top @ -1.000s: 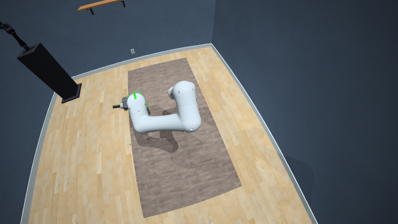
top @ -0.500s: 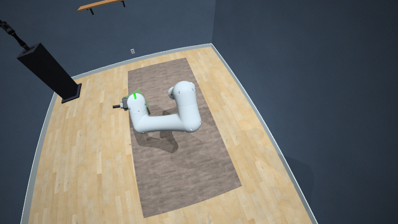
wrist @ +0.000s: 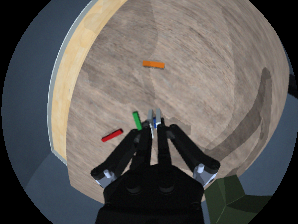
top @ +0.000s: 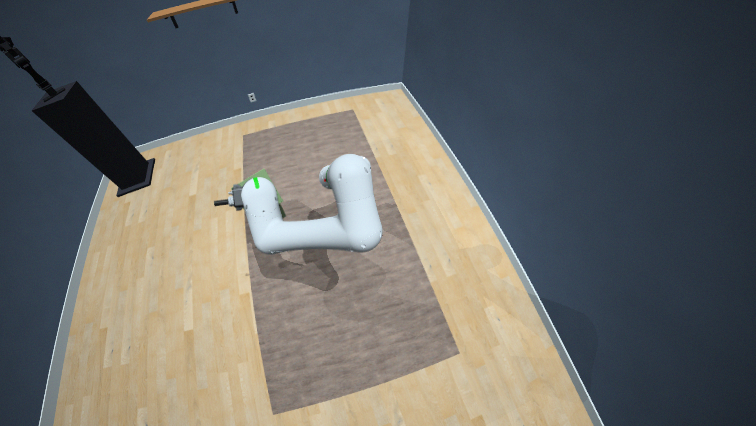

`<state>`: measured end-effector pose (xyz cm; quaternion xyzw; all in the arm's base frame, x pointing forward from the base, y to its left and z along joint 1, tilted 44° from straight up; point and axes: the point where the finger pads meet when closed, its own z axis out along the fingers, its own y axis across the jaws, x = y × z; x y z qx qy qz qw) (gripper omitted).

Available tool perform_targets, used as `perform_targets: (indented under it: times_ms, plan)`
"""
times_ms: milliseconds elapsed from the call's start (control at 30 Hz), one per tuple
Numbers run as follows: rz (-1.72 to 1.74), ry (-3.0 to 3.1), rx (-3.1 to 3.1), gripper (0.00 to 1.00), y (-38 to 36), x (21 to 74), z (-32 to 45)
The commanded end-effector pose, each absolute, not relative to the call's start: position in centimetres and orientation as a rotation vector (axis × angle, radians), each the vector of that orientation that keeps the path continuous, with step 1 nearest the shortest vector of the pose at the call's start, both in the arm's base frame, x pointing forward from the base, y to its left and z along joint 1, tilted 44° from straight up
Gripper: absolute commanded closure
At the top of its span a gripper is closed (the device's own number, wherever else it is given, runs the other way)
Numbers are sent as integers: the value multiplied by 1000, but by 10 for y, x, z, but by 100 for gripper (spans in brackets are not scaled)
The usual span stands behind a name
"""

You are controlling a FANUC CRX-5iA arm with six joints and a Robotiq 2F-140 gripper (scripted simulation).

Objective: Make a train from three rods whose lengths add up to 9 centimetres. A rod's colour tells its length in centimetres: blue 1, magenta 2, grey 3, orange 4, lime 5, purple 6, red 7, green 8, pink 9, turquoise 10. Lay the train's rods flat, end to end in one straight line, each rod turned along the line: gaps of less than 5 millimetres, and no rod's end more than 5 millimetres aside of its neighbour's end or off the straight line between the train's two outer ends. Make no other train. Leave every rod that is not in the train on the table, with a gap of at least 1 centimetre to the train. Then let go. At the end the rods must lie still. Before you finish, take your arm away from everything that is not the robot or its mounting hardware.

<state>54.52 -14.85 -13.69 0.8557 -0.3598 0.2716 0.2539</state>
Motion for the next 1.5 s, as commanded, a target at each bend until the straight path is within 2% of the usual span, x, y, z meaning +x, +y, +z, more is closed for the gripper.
perform_targets:
  times_ms: [0,433,767,1467]
  plan:
    - [738,-978,2325,97,-148,545,-137]
    - [738,-978,2325,95,-148,545,-137]
    - [738,-978,2325,85,-148,545,-137]
    - [738,-978,2325,85,-136,540,-123]
